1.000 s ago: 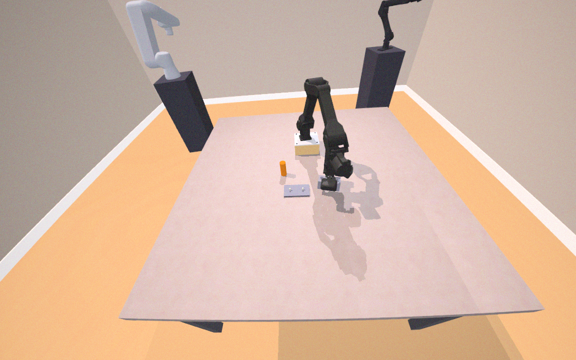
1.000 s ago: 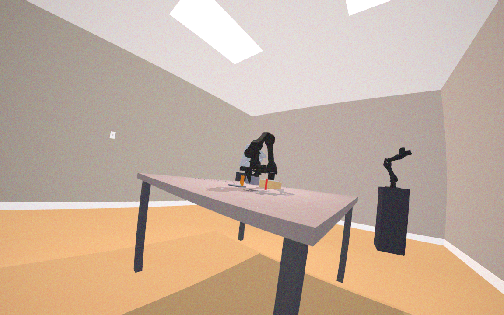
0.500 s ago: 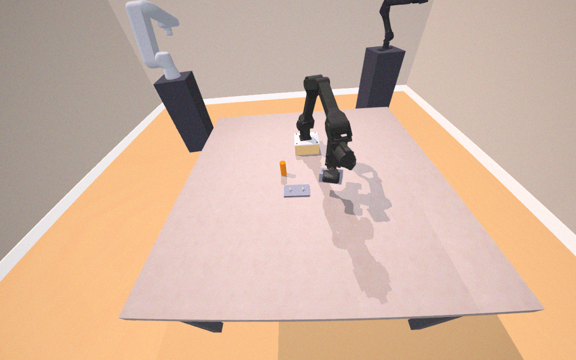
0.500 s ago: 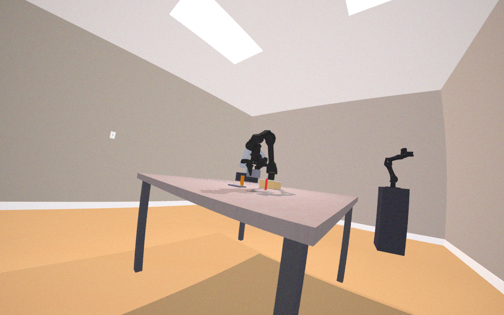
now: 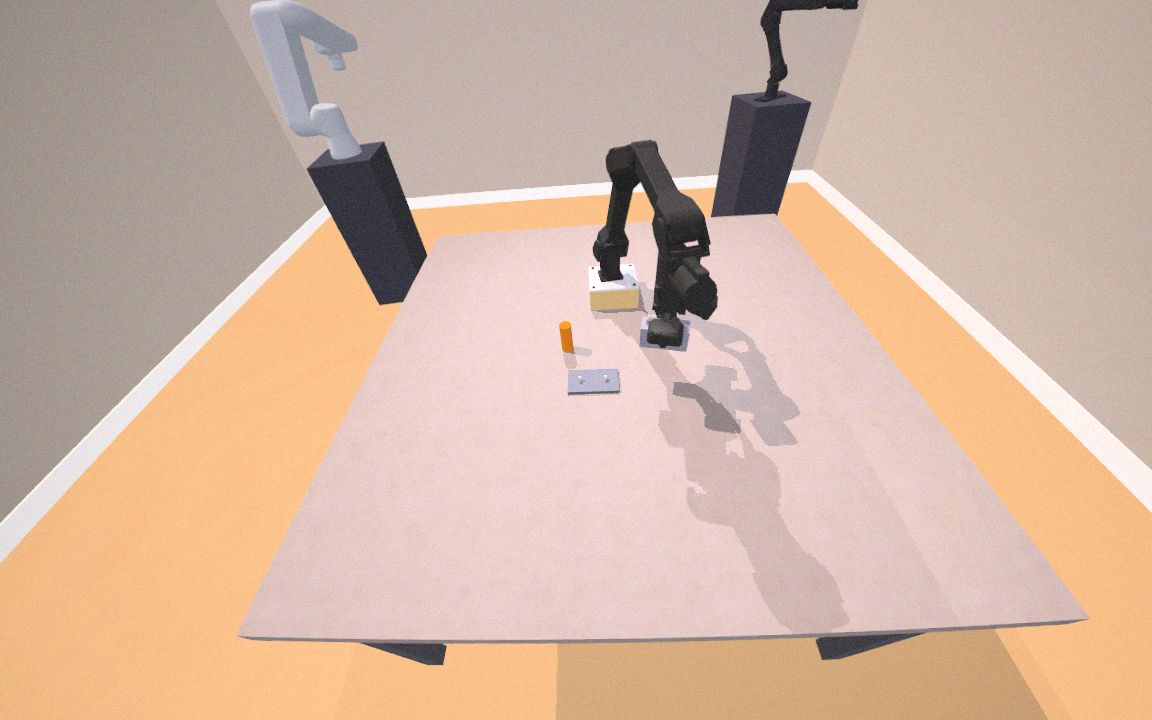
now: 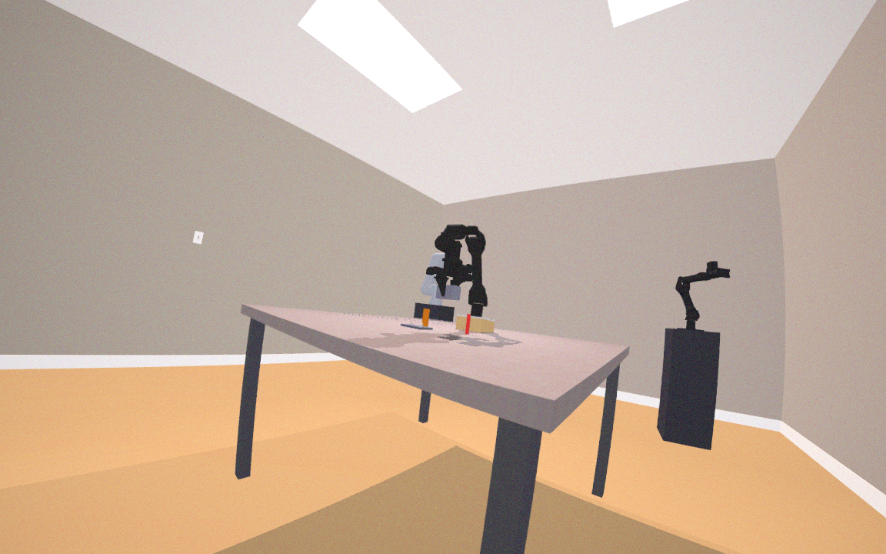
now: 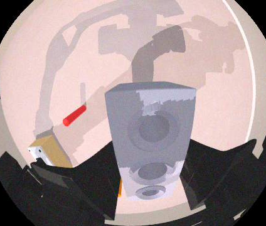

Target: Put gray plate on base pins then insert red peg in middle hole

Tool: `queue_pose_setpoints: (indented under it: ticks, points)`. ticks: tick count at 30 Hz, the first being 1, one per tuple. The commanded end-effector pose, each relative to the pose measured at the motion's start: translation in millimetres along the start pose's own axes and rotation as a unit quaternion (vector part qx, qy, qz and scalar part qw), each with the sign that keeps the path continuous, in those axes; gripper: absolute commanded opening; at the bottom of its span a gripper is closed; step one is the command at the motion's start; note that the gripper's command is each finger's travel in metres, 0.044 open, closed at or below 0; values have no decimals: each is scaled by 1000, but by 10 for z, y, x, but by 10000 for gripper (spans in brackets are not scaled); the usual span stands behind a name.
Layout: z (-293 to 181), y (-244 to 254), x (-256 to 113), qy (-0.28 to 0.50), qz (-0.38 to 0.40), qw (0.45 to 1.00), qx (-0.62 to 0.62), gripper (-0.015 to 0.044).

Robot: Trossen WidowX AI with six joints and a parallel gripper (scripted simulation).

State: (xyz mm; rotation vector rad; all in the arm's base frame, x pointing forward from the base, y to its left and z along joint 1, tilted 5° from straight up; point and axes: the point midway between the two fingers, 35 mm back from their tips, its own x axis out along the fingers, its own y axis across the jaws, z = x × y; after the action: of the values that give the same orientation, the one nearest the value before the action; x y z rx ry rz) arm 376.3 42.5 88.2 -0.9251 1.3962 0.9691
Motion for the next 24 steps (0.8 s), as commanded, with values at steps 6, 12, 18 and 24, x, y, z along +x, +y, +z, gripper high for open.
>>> queue_pose_setpoints:
  ticks: [6,12,18,24]
  points:
    - [-111,-52,2,-3,-2,1000,-7,0]
    - [-277,-117,93,-2,-3,1000,-19,0]
    - [-446,-171,184,-1,-3,1000,-31,0]
    - [-617,-213,275,0,-3,999,-43,0]
